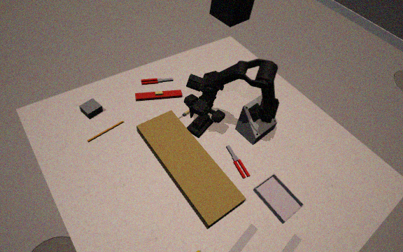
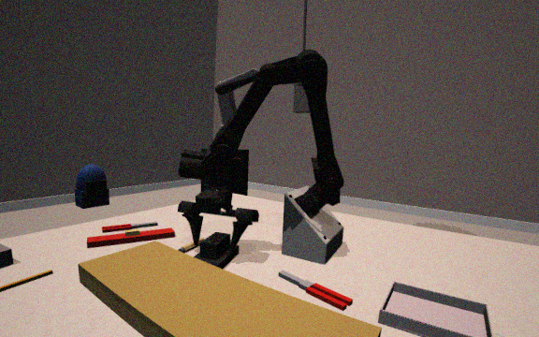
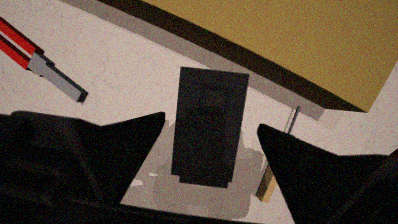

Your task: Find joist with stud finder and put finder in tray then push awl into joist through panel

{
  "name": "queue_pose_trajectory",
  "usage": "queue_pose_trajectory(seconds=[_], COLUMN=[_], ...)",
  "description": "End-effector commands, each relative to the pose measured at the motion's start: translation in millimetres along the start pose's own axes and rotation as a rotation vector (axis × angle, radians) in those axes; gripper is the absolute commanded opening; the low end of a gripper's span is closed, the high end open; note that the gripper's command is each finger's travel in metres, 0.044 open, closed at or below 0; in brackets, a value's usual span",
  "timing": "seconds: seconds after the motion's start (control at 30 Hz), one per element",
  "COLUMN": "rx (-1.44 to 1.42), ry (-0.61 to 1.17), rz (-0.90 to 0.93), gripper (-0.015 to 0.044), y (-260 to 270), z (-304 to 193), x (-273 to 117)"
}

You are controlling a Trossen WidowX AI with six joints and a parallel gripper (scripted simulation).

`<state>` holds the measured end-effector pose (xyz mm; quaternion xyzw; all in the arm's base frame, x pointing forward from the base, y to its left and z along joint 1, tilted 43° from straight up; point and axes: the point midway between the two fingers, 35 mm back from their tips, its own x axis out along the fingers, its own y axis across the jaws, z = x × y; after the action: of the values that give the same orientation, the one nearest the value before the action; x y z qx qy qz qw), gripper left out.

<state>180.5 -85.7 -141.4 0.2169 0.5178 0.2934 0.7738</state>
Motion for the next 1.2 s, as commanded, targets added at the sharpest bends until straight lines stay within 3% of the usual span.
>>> queue_pose_trajectory(seconds=[0.0,0.13,0.27,1.13,1.17], rx=[0.003,0.003,0.003,0.003,0.003], ry=[-0.004,-0.004,-0.004,-0.004,-0.004], rz=[0.004,0.004,0.004,0.004,0.004], gripper=[0.044,0.044,0.0335,0.0162,0.0135], y=[1.6,2.0,2.0,2.0,1.8], z=[-1.4,-2.6,-2.6,-2.6,-2.2], x=[6.4,9.8,9.8,9.8,8.9])
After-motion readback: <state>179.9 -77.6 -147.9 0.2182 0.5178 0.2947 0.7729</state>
